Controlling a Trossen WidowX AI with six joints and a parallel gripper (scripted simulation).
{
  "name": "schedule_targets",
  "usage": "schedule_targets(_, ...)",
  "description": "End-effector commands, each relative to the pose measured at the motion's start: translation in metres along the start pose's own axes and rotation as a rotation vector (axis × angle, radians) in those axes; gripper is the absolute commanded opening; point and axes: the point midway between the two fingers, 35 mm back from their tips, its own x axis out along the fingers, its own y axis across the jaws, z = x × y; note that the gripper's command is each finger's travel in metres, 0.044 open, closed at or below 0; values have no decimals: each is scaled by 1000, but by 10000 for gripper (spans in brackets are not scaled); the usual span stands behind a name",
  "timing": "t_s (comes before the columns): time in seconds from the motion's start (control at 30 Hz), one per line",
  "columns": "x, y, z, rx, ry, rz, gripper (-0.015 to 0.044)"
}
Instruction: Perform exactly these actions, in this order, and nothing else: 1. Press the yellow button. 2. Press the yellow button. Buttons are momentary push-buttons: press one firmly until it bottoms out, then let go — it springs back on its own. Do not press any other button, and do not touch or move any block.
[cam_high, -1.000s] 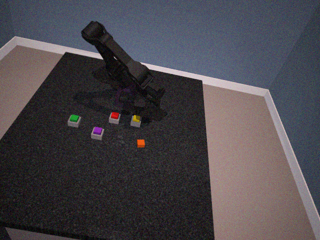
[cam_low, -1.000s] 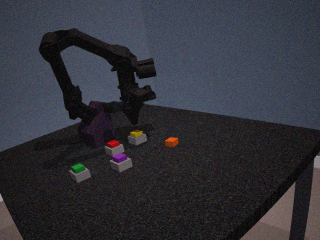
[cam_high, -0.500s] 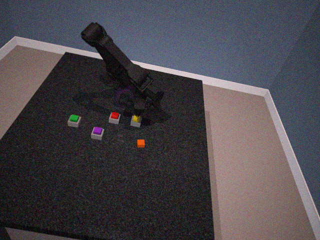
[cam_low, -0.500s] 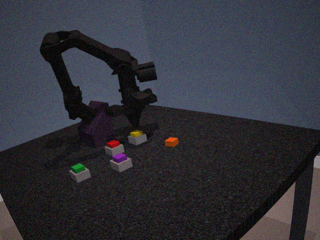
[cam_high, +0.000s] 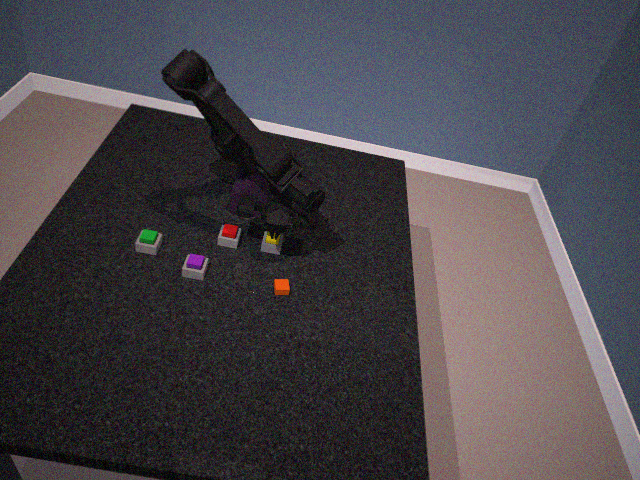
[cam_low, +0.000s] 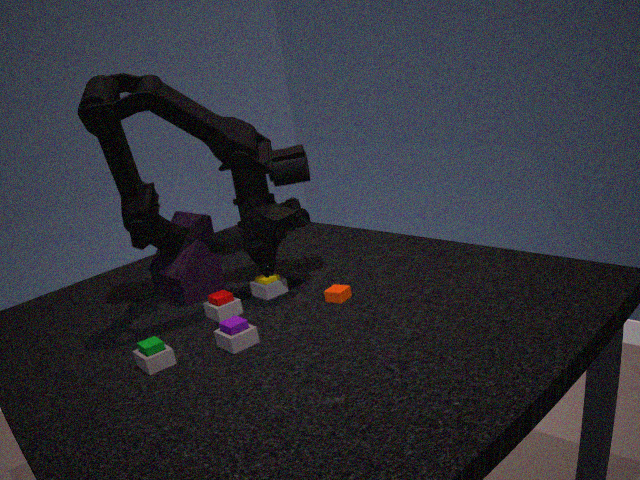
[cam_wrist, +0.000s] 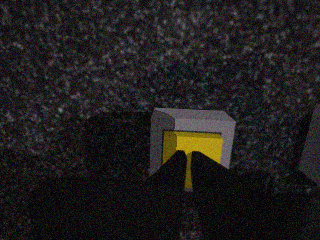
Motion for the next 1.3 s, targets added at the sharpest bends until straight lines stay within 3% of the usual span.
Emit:
schedule_targets(0.0, 4, -2, -3, -10, 4, -10, 20)
schedule_targets(0.5, 4, -2, -3, -10, 4, -10, 20)
schedule_targets(0.67, -31, -1, -3, -11, 5, -9, 20)
schedule_targets(1.27, -12, -1, -2, -11, 4, -9, 20)
